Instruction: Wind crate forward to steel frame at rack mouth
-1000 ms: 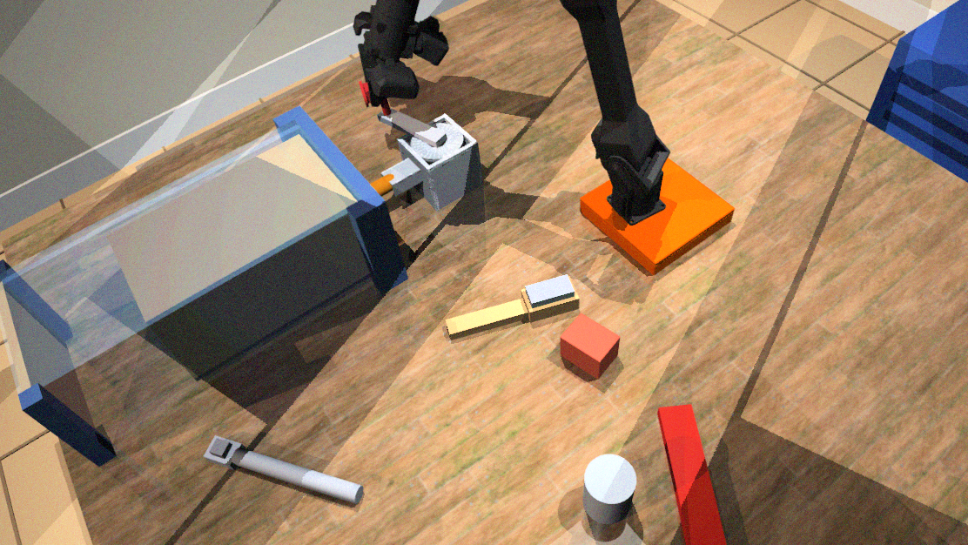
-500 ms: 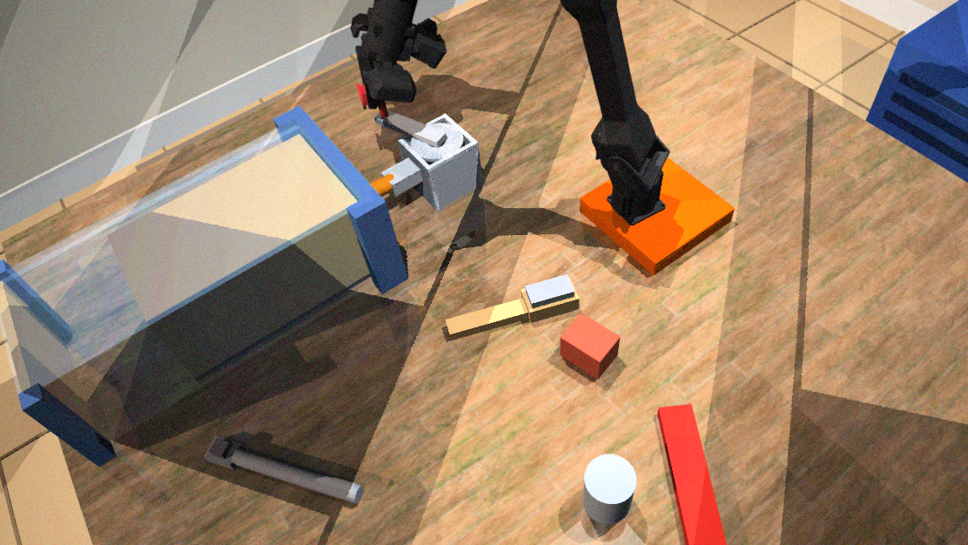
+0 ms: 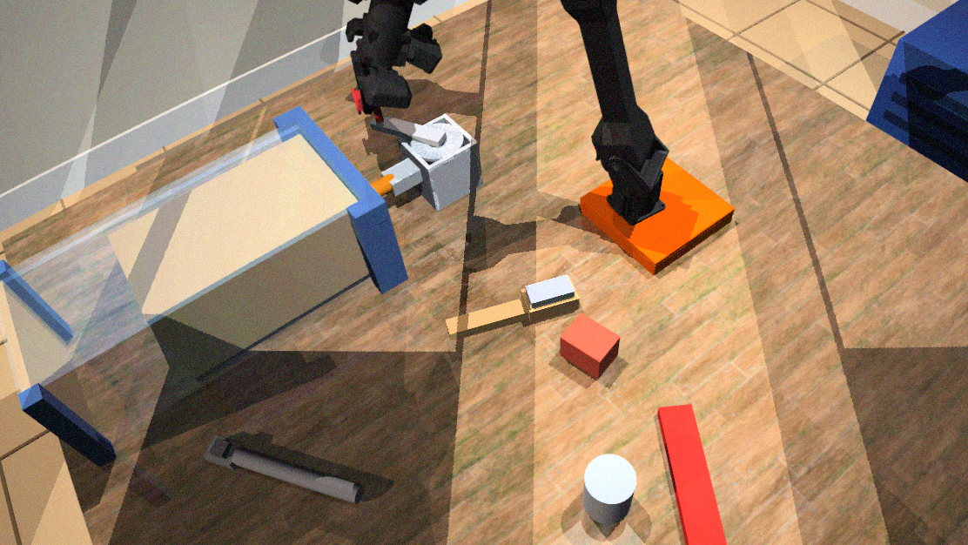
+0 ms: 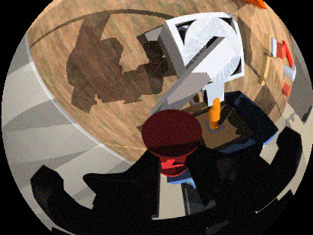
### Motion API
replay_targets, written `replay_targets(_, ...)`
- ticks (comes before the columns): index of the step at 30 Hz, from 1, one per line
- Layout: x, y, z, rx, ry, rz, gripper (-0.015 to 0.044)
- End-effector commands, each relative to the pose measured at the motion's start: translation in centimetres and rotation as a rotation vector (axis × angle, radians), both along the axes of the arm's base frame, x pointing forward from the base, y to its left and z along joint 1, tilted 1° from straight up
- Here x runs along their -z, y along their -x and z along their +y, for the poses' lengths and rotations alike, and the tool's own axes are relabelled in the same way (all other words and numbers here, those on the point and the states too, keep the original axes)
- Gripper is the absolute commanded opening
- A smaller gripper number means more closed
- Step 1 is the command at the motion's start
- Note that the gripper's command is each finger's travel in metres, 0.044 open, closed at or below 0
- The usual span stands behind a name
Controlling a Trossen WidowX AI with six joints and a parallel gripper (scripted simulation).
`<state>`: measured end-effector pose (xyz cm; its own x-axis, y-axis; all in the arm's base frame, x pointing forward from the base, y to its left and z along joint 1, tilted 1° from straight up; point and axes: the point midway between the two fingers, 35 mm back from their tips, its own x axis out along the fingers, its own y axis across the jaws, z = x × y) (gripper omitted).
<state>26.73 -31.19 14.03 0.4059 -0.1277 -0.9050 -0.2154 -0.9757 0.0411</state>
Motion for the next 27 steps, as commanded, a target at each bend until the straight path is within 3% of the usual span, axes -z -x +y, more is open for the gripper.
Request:
replay_targets(1,0.1,-2.0,2.1,-0.057,-0.031,-0.027,0.0000)
replay_targets(8,0.1,-2.4,2.6,-0.057,-0.031,-0.027,0.0000)
replay_targets(10,0.0,-1.0,0.8,-0.019,0.003,-0.006,0.0000)
replay_targets(27,-0.1,-1.1,1.0,-0.023,0.002,-0.008,0.0440)
